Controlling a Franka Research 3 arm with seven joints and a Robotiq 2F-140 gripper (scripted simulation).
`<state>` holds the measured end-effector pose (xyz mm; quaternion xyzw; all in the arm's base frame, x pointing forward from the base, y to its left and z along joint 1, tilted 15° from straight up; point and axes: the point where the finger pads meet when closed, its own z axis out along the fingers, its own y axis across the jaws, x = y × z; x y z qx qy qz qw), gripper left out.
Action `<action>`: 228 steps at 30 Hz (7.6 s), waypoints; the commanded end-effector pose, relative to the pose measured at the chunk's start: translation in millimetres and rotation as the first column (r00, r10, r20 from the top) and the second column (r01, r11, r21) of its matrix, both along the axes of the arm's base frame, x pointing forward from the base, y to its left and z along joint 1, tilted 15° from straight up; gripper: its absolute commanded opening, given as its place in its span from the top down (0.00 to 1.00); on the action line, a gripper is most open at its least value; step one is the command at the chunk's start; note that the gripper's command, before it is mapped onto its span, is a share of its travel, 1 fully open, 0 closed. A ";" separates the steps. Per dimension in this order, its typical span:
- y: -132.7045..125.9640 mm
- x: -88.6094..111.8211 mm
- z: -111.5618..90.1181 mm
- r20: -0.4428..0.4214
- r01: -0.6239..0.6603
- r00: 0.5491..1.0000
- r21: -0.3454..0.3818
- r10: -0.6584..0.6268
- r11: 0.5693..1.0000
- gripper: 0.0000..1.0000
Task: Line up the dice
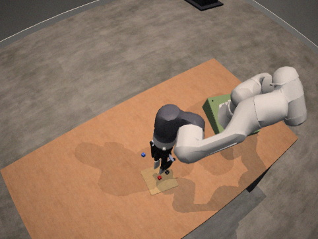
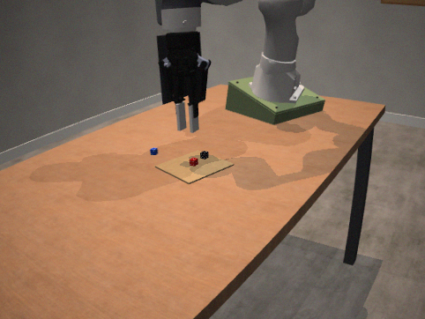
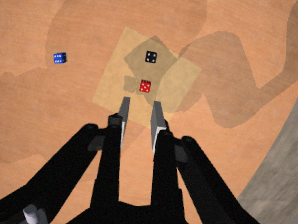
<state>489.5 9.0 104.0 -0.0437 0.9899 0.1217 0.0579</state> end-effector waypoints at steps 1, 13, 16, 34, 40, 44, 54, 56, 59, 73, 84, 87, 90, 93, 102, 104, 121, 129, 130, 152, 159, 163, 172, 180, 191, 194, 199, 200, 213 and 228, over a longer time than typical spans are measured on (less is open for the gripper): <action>2.0 -5.1 1.3 -0.019 0.016 1.000 0.005 -0.016 1.000 0.81; 2.0 -5.1 1.5 -0.019 0.016 1.000 0.005 -0.016 1.000 0.00; 2.0 -5.1 1.5 -0.019 0.016 1.000 0.005 -0.016 1.000 0.00; -69.6 -6.3 -28.5 -0.003 -0.066 0.998 -0.013 0.066 0.998 0.00; -124.0 -15.3 -51.8 0.015 -0.129 0.992 -0.012 0.129 0.992 0.00; -130.3 -16.7 -54.4 0.018 -0.136 0.991 -0.012 0.136 0.991 0.00; -134.7 -17.7 -56.3 0.021 -0.141 0.990 -0.011 0.142 0.990 0.81; -134.7 -17.7 -56.3 0.021 -0.141 0.990 -0.011 0.142 0.990 0.81; -134.7 -17.7 -56.3 0.021 -0.141 0.990 -0.011 0.142 0.990 0.81; -134.7 -17.7 -56.3 0.021 -0.141 0.990 -0.011 0.142 0.990 0.81; -134.7 -17.7 -56.3 0.021 -0.141 0.990 -0.011 0.142 0.990 0.81; -134.7 -17.7 -56.4 0.021 -0.141 0.990 -0.011 0.142 0.990 0.81; -134.5 -17.6 -56.9 0.021 -0.141 0.990 -0.011 0.142 0.990 0.81; -134.3 -17.5 -57.9 0.021 -0.141 0.990 -0.012 0.142 0.990 0.81; -133.1 -16.9 -62.9 0.021 -0.141 0.990 -0.012 0.142 0.990 0.81; -132.6 -16.7 -64.9 0.021 -0.141 0.990 -0.012 0.142 0.990 0.81; -127.5 -14.1 -86.5 0.021 -0.141 0.990 -0.012 0.142 0.990 0.81; -124.8 -12.8 -97.9 0.021 -0.141 0.990 -0.012 0.142 0.990 0.81; -124.5 -12.6 -99.1 0.021 -0.141 0.990 -0.012 0.142 0.990 0.81; -122.7 -11.7 -107.1 0.021 -0.141 0.990 -0.012 0.142 0.990 0.81; -122.7 -11.7 -107.1 0.021 -0.141 0.990 -0.012 0.142 0.990 0.81; -122.7 -11.7 -107.1 0.021 -0.141 0.990 -0.012 0.142 0.990 0.81; -122.7 -11.7 -107.1 0.021 -0.141 0.990 -0.012 0.142 0.990 0.81; -122.7 -11.7 -107.1 0.021 -0.141 0.990 -0.012 0.142 0.990 0.81; -123.1 -11.2 -107.2 0.021 -0.141 0.990 -0.012 0.142 0.990 0.81; -123.6 -10.7 -107.3 0.021 -0.141 0.990 -0.012 0.142 0.990 0.81; -124.0 -10.3 -107.3 0.021 -0.141 0.990 -0.012 0.142 0.990 0.81; -124.0 -10.3 -107.3 0.021 -0.141 0.990 -0.012 0.142 0.990 0.81; -124.0 -10.3 -107.3 0.021 -0.141 0.990 -0.012 0.142 0.990 0.81; -124.0 -10.3 -107.3 0.021 -0.141 0.990 -0.012 0.142 0.990 0.81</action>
